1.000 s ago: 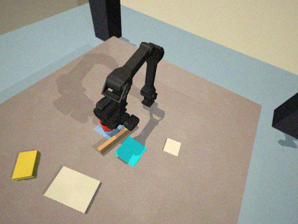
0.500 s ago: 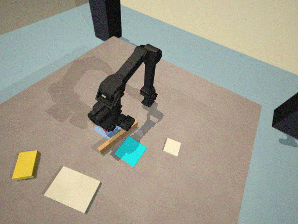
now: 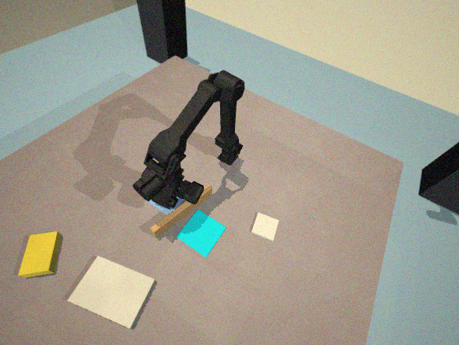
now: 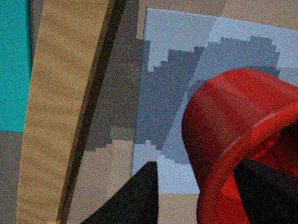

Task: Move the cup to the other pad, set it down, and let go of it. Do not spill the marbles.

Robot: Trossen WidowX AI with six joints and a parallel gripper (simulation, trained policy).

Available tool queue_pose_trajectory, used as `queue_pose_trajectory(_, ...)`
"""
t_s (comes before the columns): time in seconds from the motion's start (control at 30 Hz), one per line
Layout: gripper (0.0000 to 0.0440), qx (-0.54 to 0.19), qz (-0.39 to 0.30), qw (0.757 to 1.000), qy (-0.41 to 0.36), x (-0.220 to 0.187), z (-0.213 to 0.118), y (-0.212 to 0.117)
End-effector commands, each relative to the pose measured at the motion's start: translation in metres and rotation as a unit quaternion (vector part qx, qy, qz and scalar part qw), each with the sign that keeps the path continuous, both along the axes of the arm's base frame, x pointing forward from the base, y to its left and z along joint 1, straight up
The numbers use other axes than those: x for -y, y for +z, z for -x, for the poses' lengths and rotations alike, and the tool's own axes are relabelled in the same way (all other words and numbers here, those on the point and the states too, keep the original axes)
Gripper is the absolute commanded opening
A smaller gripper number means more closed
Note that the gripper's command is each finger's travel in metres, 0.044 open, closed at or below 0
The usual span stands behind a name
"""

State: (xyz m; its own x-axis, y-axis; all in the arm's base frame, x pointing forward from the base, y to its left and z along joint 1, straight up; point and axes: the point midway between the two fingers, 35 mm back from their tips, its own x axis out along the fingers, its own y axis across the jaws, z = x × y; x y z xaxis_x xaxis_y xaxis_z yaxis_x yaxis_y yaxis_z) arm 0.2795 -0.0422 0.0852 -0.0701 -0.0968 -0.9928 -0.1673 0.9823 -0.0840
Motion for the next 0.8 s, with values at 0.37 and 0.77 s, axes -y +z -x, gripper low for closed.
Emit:
queue_pose_trajectory(0.37, 0.0, -0.025, -0.017, 0.995, 0.093, 0.006, 0.006, -0.035)
queue_pose_trajectory(0.77, 0.0, -0.005, -0.023, 0.989, 0.147, 0.006, -0.006, -0.01)
